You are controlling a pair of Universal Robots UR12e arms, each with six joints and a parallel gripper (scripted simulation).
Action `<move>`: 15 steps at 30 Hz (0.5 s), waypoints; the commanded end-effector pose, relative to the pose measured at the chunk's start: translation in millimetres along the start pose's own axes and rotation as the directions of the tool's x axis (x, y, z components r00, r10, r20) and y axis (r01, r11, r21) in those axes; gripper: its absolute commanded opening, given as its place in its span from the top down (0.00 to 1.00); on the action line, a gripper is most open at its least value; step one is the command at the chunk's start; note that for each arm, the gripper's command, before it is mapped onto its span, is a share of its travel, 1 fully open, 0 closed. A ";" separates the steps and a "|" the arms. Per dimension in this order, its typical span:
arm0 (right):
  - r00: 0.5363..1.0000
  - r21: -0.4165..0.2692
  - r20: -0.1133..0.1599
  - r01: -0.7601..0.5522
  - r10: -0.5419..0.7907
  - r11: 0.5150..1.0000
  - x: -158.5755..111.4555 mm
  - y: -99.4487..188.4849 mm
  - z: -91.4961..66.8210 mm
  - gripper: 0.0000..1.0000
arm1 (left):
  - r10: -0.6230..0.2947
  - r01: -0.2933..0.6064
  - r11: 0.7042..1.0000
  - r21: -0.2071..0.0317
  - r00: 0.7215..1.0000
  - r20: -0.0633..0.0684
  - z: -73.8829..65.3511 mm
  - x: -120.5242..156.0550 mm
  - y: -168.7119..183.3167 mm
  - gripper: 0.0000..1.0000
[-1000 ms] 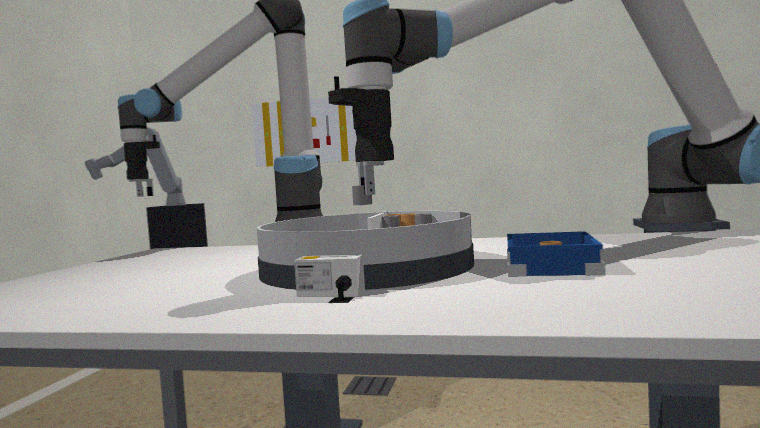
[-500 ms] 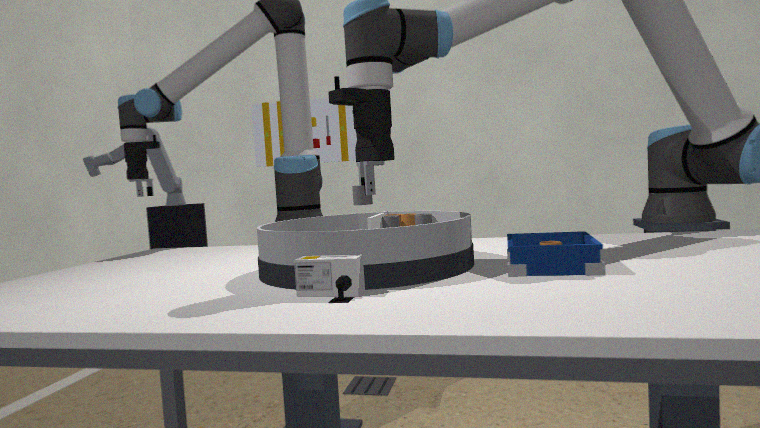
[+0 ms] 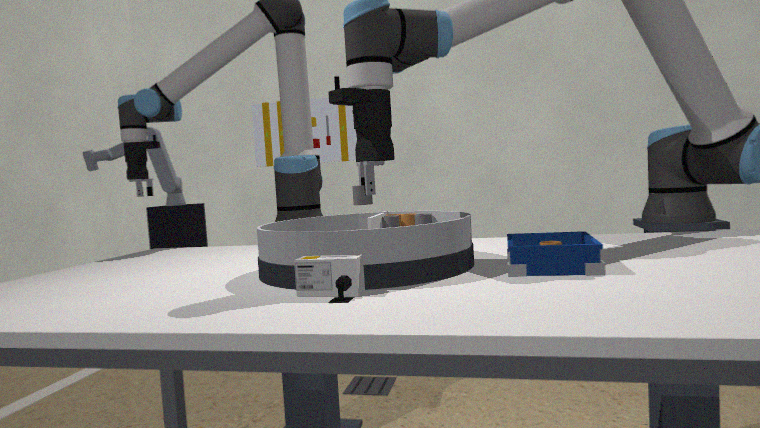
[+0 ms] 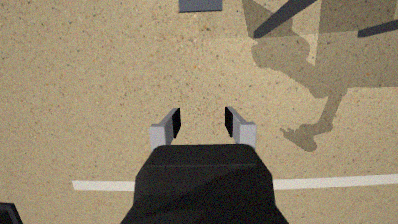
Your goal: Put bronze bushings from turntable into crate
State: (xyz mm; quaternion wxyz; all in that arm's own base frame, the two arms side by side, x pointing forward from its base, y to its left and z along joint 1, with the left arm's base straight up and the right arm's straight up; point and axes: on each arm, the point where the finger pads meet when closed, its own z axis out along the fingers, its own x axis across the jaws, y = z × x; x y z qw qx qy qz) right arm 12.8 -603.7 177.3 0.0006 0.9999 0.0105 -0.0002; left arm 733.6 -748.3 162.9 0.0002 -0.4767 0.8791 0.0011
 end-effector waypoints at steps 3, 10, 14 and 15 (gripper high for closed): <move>1.000 0.001 0.000 0.001 -0.001 1.000 0.6 0.2 0.3 0.00 | -0.001 0.001 1.000 0.006 1.000 -0.004 -5.7 -0.9 -2.3 1.00; 1.000 0.001 0.000 0.001 -0.001 1.000 0.6 0.2 0.3 0.00 | -0.001 0.001 1.000 0.006 1.000 -0.004 -5.7 -0.9 -2.3 1.00; 1.000 0.001 0.000 0.001 -0.001 1.000 0.6 0.2 0.3 0.00 | -0.001 0.001 1.000 0.006 1.000 -0.004 -5.1 -0.9 -2.2 1.00; 1.000 0.001 0.000 0.001 -0.001 1.000 0.6 0.2 0.3 0.00 | -0.001 0.001 1.000 0.004 1.000 -0.003 -2.1 -1.2 -1.8 1.00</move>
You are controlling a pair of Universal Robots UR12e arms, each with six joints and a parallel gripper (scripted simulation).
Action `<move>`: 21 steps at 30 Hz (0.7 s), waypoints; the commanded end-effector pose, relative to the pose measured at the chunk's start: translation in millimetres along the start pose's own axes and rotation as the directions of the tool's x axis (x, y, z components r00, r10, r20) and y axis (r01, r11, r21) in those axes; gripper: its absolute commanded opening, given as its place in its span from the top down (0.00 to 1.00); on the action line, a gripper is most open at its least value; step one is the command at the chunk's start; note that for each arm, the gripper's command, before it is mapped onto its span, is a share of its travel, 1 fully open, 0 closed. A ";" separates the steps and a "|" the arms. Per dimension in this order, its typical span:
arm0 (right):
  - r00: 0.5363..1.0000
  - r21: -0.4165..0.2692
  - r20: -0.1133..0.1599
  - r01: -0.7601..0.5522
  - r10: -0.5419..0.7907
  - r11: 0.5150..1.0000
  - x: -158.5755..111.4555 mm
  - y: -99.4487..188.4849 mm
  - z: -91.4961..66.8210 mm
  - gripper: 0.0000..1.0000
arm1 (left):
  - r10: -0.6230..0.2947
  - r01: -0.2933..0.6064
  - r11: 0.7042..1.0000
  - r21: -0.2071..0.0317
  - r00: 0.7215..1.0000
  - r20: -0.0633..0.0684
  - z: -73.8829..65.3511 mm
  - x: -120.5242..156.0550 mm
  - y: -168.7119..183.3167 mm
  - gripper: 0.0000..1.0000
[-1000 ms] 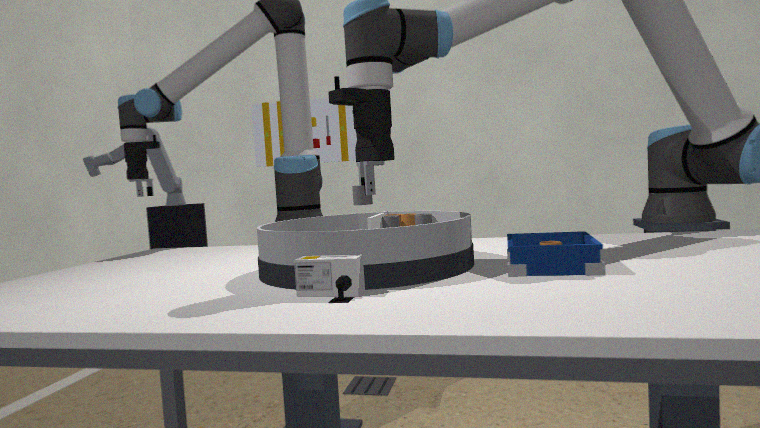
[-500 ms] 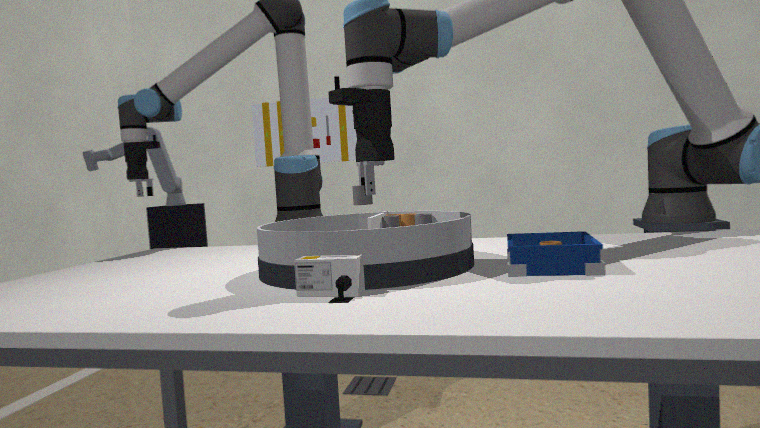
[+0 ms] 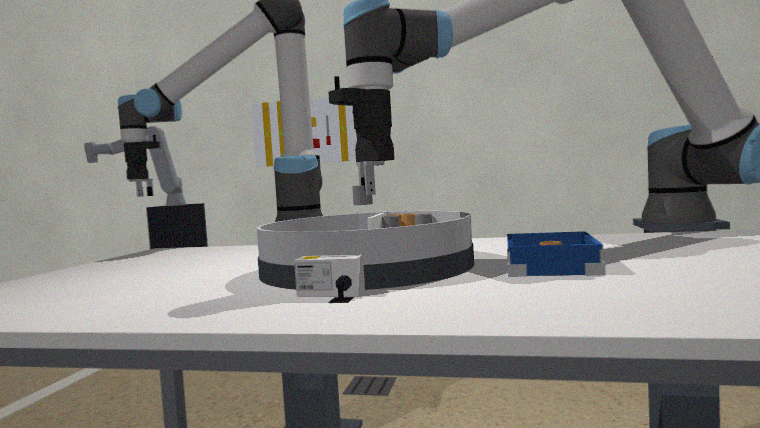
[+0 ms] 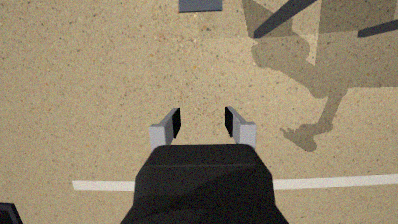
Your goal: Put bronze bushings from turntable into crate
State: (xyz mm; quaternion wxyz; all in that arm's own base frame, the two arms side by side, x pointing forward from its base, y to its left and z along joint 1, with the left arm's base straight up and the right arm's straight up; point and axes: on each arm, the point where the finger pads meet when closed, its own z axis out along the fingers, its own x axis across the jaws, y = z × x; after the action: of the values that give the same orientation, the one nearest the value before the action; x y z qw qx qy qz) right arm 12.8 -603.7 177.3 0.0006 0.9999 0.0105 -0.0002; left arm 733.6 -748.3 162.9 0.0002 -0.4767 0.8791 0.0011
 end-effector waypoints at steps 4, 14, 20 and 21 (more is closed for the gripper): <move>1.000 0.001 0.000 0.001 -0.001 1.000 0.6 0.2 0.3 0.00 | -0.001 0.001 1.000 0.000 1.000 -0.001 19.3 -2.7 -0.5 1.00; 1.000 0.001 0.000 0.001 -0.001 1.000 0.6 0.2 0.3 0.00 | -0.001 0.001 1.000 0.005 1.000 -0.003 19.7 -2.1 -1.9 1.00; 1.000 0.001 0.000 0.001 -0.001 1.000 0.6 0.2 0.3 0.00 | -0.001 0.001 1.000 0.008 1.000 -0.005 16.4 -1.6 -3.2 1.00; 1.000 0.001 0.000 0.001 -0.001 1.000 0.6 0.2 0.3 0.00 | -0.001 0.001 1.000 0.008 1.000 -0.005 16.5 -1.6 -3.2 1.00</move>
State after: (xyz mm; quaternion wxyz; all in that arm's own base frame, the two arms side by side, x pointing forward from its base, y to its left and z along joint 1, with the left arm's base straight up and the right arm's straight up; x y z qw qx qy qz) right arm 12.8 -603.7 177.3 0.0006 0.9999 0.0105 -0.0002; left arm 733.4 -747.4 137.6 0.0001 -0.4765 0.8792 0.0024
